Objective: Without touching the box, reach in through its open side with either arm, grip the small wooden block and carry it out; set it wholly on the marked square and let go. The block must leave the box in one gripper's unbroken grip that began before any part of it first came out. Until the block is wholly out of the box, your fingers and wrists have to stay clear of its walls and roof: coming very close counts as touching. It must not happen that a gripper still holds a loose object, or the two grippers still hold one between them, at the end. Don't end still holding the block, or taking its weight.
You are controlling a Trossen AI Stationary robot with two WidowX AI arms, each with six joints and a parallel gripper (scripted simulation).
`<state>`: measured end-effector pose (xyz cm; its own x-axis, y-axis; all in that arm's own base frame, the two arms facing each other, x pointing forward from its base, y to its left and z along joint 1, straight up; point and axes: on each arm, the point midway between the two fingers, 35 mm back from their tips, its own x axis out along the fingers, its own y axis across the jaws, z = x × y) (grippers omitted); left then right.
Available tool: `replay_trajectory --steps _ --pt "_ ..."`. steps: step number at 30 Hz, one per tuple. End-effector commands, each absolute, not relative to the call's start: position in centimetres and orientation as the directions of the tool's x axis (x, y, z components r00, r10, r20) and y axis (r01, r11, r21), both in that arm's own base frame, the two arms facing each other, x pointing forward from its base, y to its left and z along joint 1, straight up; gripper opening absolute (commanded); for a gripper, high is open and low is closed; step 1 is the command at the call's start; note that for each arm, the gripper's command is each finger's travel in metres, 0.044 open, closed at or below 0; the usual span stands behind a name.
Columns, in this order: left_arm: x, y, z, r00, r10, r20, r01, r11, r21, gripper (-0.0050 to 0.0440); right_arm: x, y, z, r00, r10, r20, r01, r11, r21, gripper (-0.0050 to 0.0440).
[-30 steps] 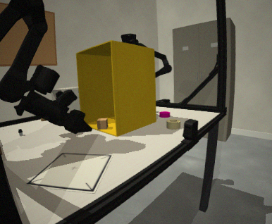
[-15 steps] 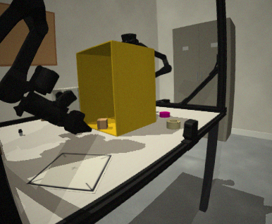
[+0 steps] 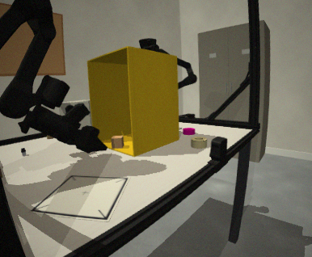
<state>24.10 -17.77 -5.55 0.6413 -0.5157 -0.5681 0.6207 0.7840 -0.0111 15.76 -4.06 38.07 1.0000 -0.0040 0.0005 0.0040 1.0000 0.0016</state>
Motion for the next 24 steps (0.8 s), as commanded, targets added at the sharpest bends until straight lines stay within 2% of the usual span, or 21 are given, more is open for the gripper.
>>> replay_trajectory --steps 1,24 --pt "24.7 -18.2 -5.4 0.644 -0.524 -0.557 0.618 0.786 -0.025 0.0400 15.8 -4.0 38.1 1.000 0.000 0.000 0.000 1.000 0.000 0.0400" --pt "27.1 -20.1 -5.5 0.646 -0.529 -0.551 0.615 0.788 -0.035 0.0400 15.8 -4.0 38.1 1.000 0.000 0.000 0.000 1.000 0.000 0.0400"
